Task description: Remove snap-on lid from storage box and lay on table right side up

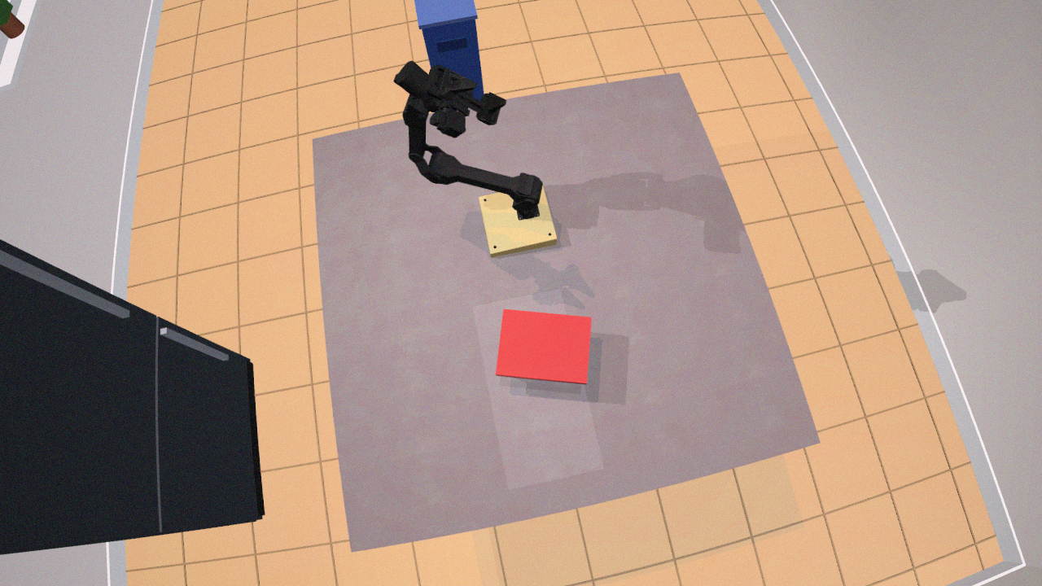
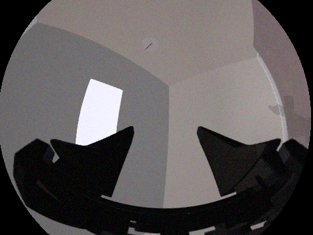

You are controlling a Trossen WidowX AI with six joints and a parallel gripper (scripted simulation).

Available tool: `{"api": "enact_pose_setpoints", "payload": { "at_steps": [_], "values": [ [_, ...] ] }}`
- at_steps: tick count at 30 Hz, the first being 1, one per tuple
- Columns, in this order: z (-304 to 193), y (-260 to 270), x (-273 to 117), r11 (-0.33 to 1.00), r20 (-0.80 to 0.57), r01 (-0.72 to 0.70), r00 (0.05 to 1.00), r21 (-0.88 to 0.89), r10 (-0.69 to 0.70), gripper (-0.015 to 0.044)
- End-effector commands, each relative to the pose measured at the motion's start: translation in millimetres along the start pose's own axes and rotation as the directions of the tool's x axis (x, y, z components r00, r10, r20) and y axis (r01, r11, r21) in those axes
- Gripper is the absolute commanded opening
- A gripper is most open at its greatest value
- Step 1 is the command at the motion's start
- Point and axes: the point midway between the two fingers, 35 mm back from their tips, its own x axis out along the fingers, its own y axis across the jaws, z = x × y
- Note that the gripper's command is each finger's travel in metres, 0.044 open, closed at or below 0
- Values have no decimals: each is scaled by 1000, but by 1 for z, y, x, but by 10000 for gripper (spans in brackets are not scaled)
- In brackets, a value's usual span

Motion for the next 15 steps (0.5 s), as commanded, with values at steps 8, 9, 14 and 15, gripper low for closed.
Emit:
{"api": "enact_pose_setpoints", "payload": {
  "at_steps": [8,9,14,15],
  "values": [
    [16,-80,73,977,263,189,952,-100,-157,235],
    [21,-91,81,971,301,216,937,-107,-175,235],
    [51,-134,107,941,449,319,861,-116,-237,235],
    [62,-147,113,930,491,348,834,-114,-252,235]
  ]
}}
